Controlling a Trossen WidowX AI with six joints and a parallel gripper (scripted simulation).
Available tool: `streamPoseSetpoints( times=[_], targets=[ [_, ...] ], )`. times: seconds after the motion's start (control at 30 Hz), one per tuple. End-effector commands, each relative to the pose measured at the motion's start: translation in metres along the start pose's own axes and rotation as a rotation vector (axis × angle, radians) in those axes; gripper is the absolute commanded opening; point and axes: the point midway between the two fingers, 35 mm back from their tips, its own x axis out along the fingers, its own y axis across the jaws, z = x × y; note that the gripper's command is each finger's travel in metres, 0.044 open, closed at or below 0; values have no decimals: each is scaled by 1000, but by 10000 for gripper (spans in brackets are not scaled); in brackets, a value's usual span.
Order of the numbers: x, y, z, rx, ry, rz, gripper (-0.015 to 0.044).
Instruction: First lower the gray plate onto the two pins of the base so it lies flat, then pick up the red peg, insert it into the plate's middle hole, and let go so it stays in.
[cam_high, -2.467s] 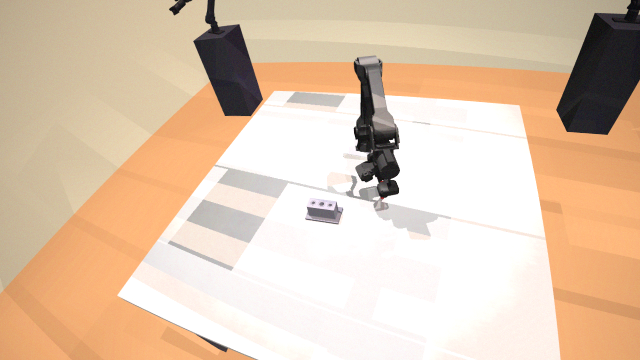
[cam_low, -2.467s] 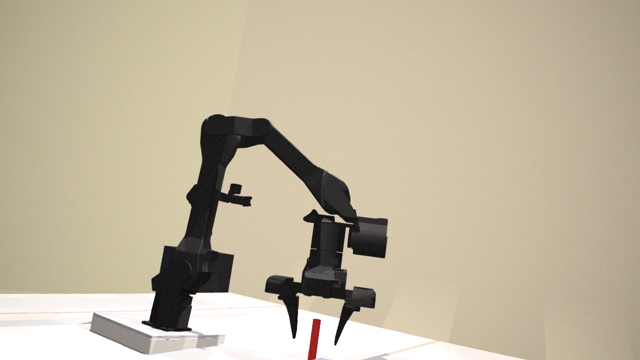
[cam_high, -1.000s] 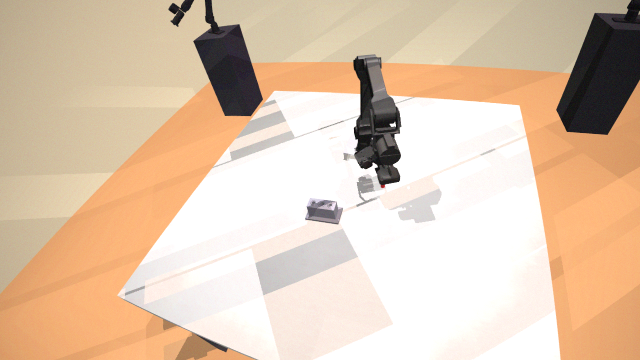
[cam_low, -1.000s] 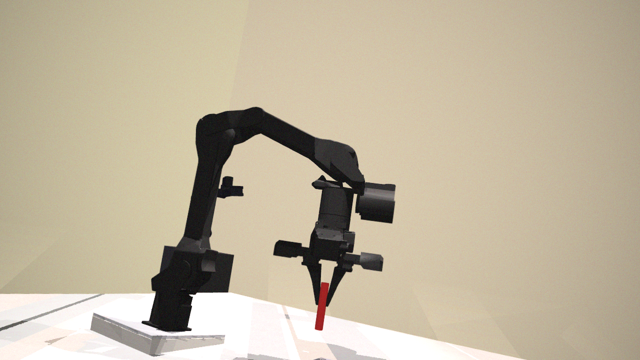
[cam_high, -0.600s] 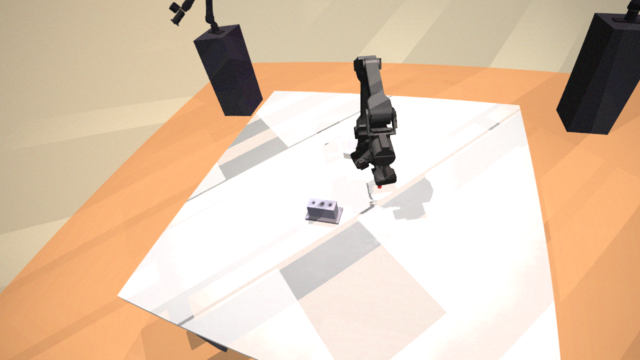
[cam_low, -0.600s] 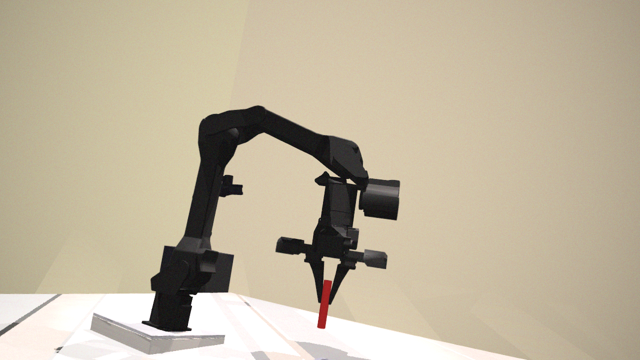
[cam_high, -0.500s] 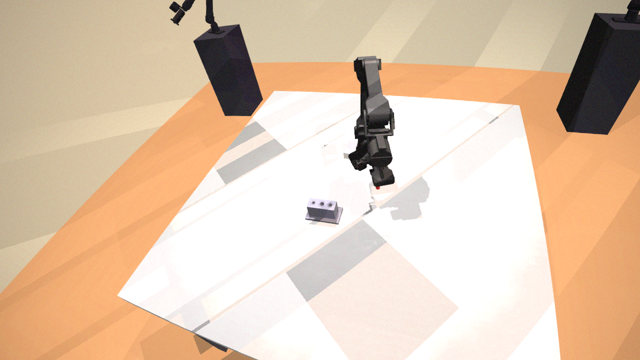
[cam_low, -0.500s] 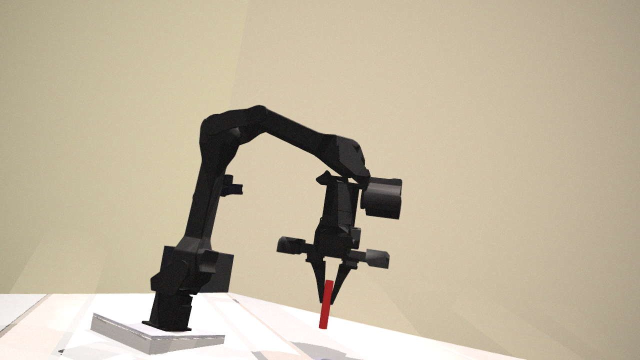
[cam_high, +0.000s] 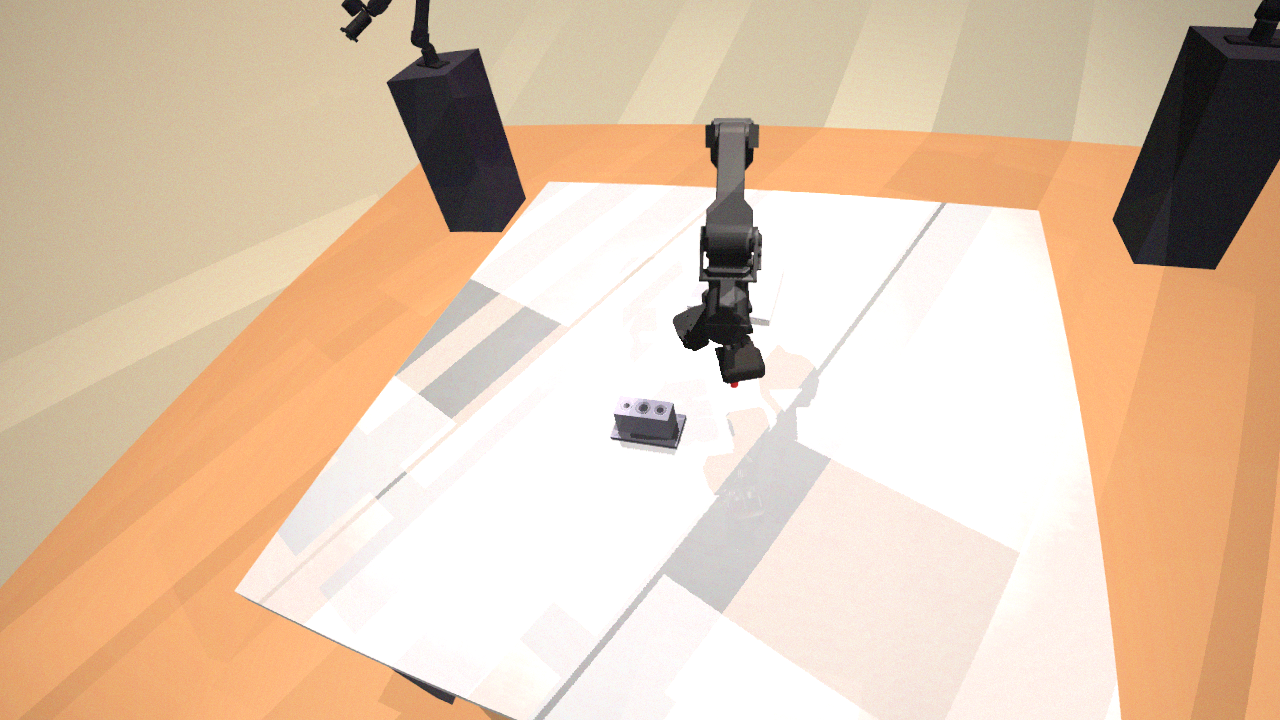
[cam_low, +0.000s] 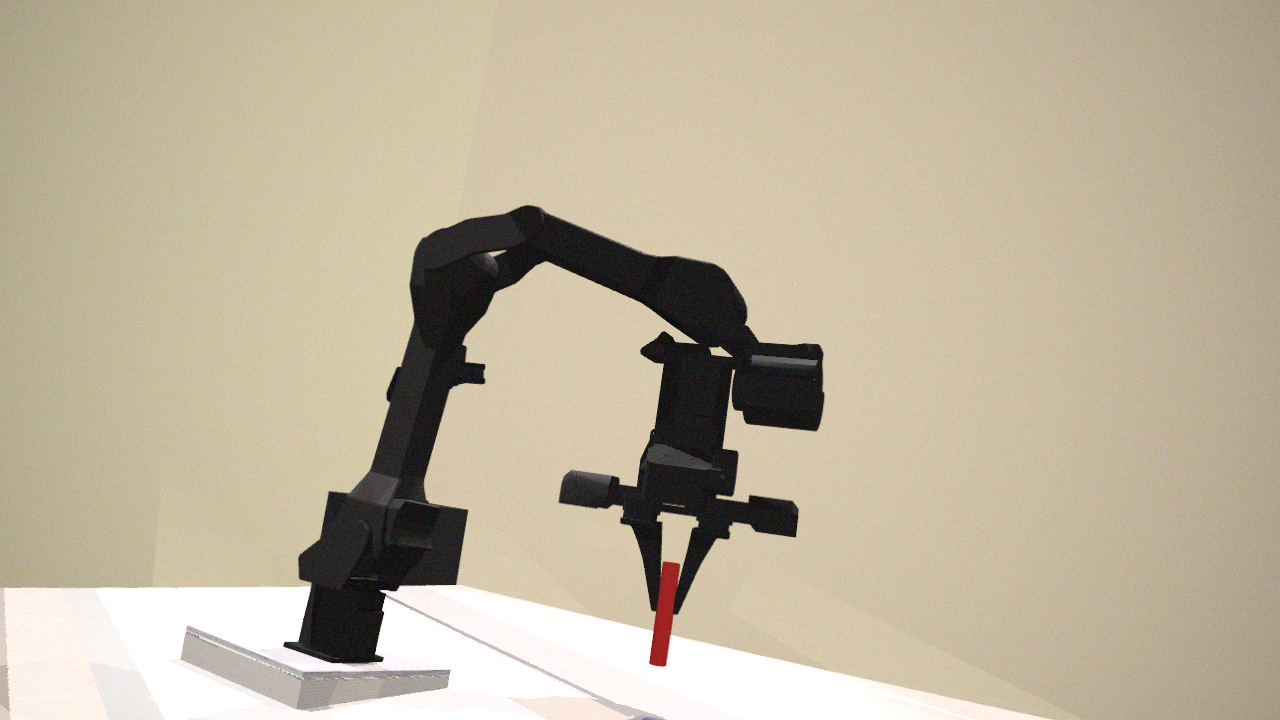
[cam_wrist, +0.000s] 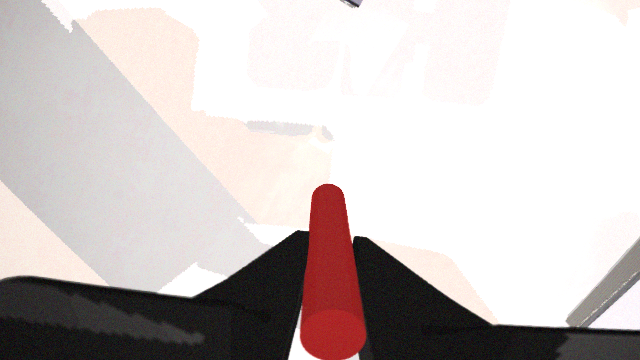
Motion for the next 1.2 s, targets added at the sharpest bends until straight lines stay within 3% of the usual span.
streamPoseSetpoints(
  times=[0.0,1.17],
  targets=[
    [-3,4,15,-1,-13,11,0],
    [-2,6,121,-6,-12,3,0]
  ],
)
